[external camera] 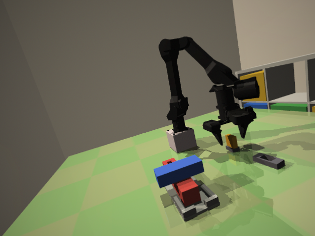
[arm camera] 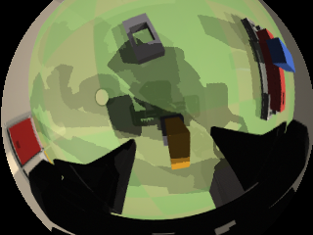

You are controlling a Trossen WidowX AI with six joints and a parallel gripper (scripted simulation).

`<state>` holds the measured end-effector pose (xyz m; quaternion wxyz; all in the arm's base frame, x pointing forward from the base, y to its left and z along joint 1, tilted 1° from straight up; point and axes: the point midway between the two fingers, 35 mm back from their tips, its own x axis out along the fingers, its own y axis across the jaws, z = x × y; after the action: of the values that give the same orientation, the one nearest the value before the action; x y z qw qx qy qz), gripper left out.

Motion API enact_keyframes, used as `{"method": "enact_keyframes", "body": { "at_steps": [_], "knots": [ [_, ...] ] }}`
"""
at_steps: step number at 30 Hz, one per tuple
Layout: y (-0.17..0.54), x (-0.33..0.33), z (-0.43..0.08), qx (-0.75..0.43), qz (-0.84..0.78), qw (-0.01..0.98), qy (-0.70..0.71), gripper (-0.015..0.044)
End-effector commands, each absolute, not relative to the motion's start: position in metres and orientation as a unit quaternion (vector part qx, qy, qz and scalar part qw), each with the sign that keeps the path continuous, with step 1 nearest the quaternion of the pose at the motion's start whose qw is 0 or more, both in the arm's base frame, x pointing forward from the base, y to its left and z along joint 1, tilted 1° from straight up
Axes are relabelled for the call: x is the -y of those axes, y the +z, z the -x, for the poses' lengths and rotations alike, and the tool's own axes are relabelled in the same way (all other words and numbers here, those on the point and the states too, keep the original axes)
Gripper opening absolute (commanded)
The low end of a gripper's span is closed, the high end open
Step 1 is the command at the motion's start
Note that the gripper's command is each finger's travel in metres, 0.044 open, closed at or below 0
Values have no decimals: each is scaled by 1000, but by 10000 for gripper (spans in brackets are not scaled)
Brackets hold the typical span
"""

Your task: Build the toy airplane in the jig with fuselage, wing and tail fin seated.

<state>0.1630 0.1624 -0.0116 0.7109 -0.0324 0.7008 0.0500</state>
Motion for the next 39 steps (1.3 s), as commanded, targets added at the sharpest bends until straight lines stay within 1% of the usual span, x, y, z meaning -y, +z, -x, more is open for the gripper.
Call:
{"method": "enact_keyframes", "body": {
  "at_steps": [1, 5, 20, 27, 39],
  "knots": [
    [-21, -161, -160, -705, 32, 707, 47, 440],
    [-25, -160, -160, -705, 32, 707, 47, 440],
    [-25, -160, -160, -705, 32, 707, 47, 46],
    [-25, -160, -160, -705, 32, 707, 47, 0],
    [-7, -174, -173, -683, 13, 727, 69, 0]
  ]
}}
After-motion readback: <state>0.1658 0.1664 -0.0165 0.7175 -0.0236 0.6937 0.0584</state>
